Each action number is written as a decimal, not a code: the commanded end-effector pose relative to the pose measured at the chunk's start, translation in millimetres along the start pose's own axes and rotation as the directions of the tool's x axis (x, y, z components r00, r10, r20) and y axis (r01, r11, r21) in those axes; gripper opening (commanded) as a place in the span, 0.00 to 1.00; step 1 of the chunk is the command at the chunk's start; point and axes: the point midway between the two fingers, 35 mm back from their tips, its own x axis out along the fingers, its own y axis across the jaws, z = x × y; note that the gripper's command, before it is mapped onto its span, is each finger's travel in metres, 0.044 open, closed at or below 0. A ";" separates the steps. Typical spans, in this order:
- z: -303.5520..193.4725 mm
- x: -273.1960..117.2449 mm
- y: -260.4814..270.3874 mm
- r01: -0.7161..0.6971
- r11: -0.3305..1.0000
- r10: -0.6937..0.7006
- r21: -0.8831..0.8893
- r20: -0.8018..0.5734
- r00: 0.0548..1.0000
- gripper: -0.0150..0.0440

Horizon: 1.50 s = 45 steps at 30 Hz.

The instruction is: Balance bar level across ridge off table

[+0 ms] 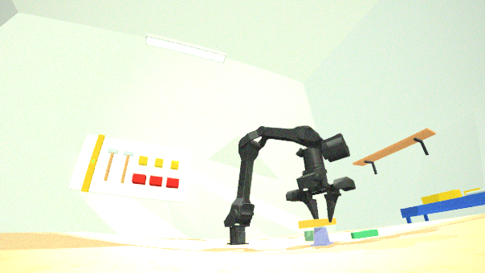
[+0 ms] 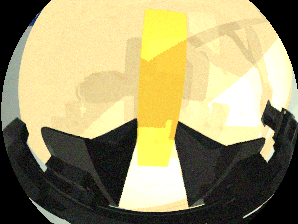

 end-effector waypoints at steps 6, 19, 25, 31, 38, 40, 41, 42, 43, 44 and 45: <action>0.0 0.0 0.0 0.000 1.000 0.000 0.000 0.000 1.000 0.52; 0.0 0.0 0.0 0.000 1.000 0.000 0.000 0.000 1.000 0.54; 0.0 0.0 0.0 0.000 1.000 0.000 0.000 0.000 1.000 0.54; 0.0 0.0 0.0 0.000 1.000 0.000 0.000 0.000 1.000 0.54; 0.0 0.0 0.0 0.000 1.000 0.000 0.000 0.000 1.000 0.54; 0.0 0.0 0.0 0.000 1.000 0.000 0.000 0.000 1.000 0.54; 0.0 0.0 0.0 0.000 1.000 0.000 0.000 0.000 1.000 0.55; 0.0 0.0 0.0 0.000 1.000 0.000 0.000 0.000 1.000 0.55; 0.0 0.0 0.0 0.000 1.000 0.000 0.000 0.000 1.000 0.55; 0.0 0.0 0.0 0.000 1.000 0.000 0.000 0.000 1.000 0.55; 0.0 0.0 0.0 0.000 1.000 0.000 0.000 0.000 1.000 0.55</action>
